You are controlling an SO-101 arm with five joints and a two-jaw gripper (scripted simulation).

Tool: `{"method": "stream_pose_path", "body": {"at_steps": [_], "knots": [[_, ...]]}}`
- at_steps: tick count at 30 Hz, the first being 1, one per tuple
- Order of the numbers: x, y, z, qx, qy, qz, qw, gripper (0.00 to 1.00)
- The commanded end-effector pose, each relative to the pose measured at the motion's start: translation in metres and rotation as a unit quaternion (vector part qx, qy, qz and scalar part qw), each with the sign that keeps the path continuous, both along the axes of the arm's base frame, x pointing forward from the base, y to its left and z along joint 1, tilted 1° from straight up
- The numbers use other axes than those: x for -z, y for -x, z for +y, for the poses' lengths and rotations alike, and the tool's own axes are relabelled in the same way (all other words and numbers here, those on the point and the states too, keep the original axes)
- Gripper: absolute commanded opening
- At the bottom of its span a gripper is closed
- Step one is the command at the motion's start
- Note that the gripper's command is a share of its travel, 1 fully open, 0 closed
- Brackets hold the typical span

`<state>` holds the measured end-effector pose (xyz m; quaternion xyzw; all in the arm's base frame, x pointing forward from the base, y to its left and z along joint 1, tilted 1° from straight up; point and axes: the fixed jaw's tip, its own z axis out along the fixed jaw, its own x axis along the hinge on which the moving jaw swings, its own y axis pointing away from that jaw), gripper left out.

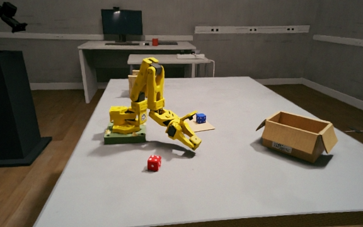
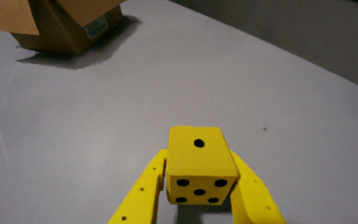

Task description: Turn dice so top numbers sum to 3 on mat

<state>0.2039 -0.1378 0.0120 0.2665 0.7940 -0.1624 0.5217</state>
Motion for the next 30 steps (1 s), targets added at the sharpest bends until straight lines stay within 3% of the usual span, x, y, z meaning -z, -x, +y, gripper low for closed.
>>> {"method": "stream_pose_path", "body": {"at_steps": [1, 30], "knots": [[-0.0002, -0.0014, -0.0024, 0.005, 0.002, -0.011, 1.000, 0.00], [0.0083, -0.0014, -0.0023, 0.004, 0.002, -0.011, 1.000, 0.00]]}}
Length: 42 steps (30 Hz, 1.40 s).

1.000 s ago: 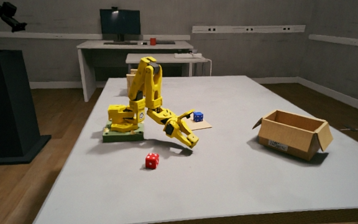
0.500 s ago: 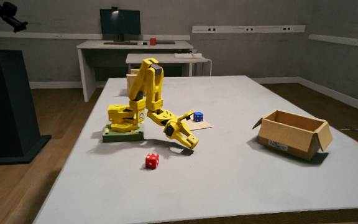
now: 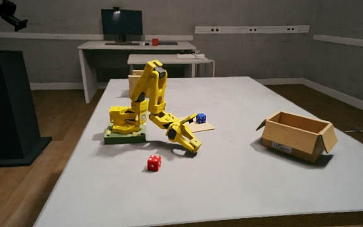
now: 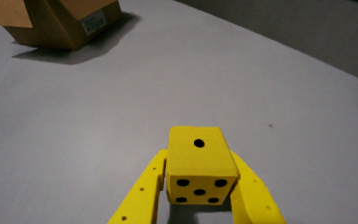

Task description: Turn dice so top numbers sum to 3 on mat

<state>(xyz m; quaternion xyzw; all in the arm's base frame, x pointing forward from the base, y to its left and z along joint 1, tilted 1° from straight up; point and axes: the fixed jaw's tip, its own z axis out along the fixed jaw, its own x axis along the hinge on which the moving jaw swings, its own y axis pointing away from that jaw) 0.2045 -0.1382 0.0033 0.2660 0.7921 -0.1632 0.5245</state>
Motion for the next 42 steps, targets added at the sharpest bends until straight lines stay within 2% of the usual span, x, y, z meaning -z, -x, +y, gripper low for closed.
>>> {"method": "stream_pose_path", "body": {"at_steps": [1, 9, 42], "knots": [[0.0001, -0.0008, -0.0018, 0.004, 0.000, -0.008, 1.000, 0.00], [0.0047, -0.0007, -0.0017, 0.004, 0.000, -0.008, 1.000, 0.00], [0.0075, -0.0007, -0.0017, 0.004, 0.000, -0.008, 1.000, 0.00]]}}
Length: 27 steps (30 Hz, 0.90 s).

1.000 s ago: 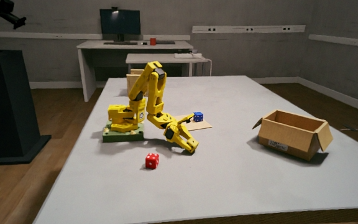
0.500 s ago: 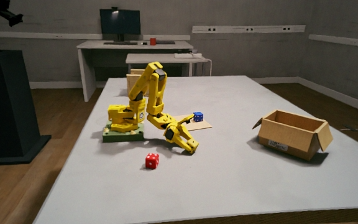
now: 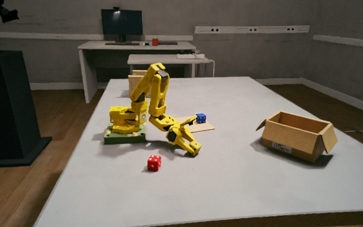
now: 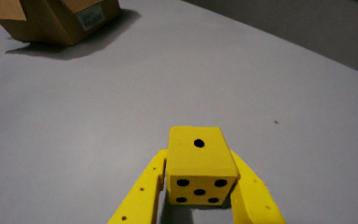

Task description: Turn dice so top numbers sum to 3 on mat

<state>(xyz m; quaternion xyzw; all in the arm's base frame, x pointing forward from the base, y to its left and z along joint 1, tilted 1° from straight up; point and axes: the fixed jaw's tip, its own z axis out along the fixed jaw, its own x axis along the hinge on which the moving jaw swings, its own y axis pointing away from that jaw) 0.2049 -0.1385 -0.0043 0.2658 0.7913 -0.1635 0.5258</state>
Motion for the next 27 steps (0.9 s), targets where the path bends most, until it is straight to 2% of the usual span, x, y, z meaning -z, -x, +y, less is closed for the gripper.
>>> {"method": "stream_pose_path", "body": {"at_steps": [1, 8, 17, 27], "knots": [[-0.0001, -0.0004, -0.0014, 0.004, -0.001, -0.007, 1.000, 0.00], [-0.0001, -0.0004, -0.0014, 0.004, -0.001, -0.007, 1.000, 0.01], [-0.0001, -0.0004, -0.0014, 0.004, -0.001, -0.007, 1.000, 0.16], [-0.0001, -0.0004, -0.0014, 0.004, -0.001, -0.007, 1.000, 0.18]]}}
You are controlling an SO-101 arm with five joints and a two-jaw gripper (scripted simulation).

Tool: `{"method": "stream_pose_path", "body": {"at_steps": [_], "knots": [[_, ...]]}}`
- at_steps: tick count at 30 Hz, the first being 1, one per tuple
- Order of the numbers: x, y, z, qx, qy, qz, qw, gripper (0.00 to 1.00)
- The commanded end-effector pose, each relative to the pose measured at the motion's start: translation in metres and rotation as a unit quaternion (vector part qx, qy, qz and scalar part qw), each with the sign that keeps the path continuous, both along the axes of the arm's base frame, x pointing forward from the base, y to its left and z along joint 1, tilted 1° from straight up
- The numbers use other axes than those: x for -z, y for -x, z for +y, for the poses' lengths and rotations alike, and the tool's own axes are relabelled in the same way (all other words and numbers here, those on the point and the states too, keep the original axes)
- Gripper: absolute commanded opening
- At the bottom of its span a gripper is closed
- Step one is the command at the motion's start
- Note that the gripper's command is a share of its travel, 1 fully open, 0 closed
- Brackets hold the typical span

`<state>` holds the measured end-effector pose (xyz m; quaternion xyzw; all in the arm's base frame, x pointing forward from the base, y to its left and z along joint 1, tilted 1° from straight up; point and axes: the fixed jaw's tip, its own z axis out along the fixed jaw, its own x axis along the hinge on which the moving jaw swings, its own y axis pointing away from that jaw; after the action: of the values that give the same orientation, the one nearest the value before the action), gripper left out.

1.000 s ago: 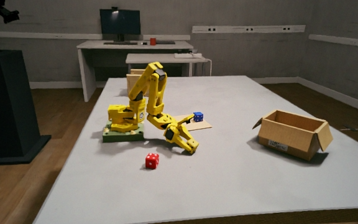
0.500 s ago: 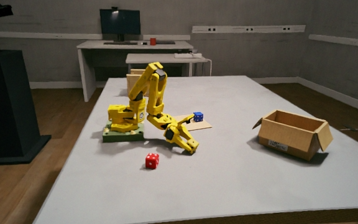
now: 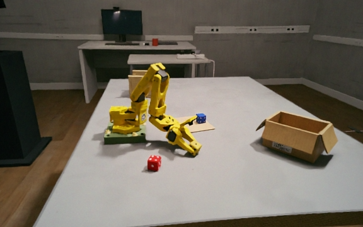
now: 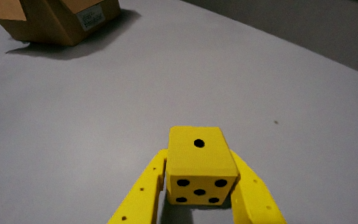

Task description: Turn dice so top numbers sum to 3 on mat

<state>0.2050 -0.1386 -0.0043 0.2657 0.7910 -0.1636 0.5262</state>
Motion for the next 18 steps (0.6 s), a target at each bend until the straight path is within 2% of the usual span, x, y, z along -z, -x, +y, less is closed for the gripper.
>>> {"method": "stream_pose_path", "body": {"at_steps": [1, 18], "knots": [[-0.0001, -0.0003, -0.0014, 0.004, -0.002, -0.006, 1.000, 0.18], [-0.0001, -0.0003, -0.0014, 0.004, -0.002, -0.006, 1.000, 0.33]]}}
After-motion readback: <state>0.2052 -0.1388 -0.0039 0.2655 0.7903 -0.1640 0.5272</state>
